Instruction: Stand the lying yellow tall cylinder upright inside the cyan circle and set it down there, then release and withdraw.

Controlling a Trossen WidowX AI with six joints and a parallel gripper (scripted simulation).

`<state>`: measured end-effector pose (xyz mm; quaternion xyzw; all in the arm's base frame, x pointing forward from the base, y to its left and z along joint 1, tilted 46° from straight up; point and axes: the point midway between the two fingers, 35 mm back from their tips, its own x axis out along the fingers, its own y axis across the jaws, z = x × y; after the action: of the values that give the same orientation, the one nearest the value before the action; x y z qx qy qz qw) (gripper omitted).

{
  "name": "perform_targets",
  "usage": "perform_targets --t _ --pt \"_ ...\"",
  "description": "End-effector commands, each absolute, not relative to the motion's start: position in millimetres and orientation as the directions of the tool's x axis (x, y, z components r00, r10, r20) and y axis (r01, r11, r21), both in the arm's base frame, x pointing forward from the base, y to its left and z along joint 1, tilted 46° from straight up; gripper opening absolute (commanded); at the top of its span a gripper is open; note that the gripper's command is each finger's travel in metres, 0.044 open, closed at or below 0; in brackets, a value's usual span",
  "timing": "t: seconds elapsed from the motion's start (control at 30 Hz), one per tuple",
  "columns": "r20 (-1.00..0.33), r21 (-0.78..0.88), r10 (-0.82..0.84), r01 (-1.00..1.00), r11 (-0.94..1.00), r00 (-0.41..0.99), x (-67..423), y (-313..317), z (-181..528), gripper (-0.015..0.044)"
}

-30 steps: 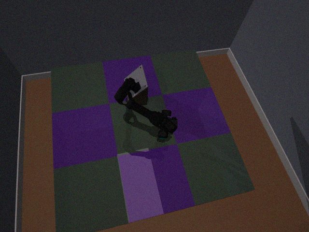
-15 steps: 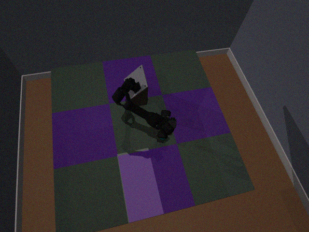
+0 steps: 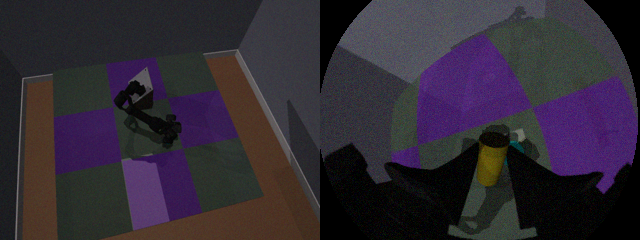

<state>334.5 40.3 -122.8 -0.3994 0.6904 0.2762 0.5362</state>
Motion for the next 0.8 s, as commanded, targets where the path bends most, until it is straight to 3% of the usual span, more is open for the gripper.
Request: perform_targets --t 0.0,0.77 --pt "-0.97 -0.03 -0.222 -0.848 0.529 -0.104 332.3 39.2 -124.7 0.0105" --pt "-0.997 0.009 -0.062 -0.853 0.523 -0.048 332.4 37.6 -127.9 0.0105"
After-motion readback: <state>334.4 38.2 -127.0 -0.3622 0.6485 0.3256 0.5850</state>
